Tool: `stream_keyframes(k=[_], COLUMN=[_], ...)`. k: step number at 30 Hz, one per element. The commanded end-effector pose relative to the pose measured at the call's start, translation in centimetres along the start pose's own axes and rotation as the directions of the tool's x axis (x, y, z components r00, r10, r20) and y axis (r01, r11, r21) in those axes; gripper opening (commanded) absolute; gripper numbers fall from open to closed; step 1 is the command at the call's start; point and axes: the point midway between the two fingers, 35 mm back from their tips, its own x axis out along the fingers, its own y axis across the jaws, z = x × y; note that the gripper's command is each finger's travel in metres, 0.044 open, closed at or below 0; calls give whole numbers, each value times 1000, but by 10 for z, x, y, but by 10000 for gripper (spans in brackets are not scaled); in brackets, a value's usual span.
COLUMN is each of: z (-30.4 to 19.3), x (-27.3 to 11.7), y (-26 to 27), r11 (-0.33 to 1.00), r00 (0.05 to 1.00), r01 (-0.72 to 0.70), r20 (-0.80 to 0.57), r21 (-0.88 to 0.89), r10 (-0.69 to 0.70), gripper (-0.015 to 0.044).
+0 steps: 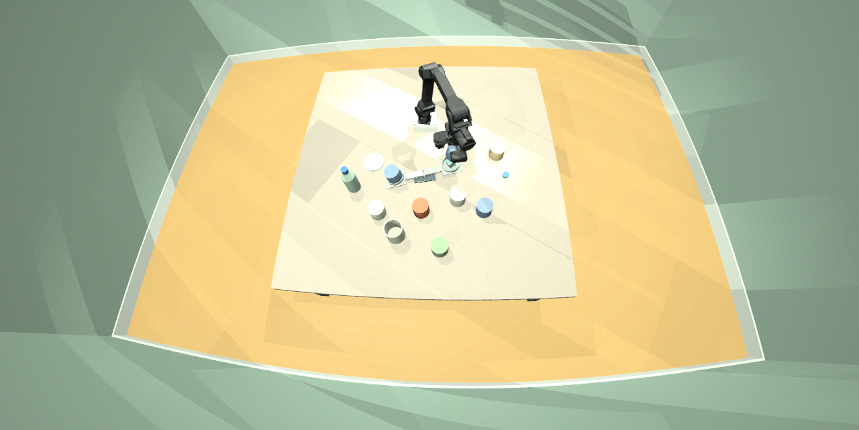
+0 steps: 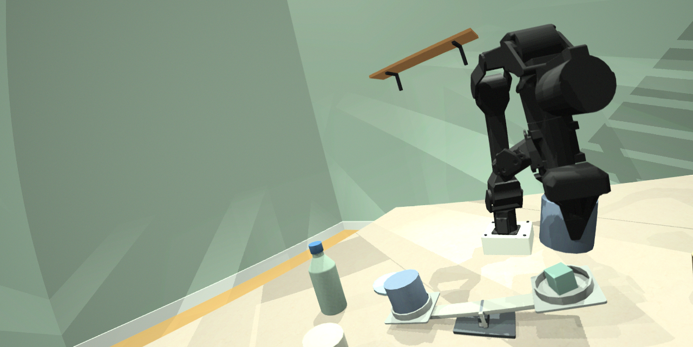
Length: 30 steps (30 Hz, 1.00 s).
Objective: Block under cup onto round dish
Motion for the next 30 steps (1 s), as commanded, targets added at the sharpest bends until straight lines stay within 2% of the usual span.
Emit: stream_keyframes(k=[1, 23, 30], z=[-14, -98, -103], x=[11, 81, 95], y=[-3, -38, -41], r11=[1000, 1000, 1000], r00=[1000, 1000, 1000], r01=[4, 4, 4], r20=[0, -11, -13], r21=[-5, -11, -9], r10=[-4, -4, -4], gripper=[0, 0, 0])
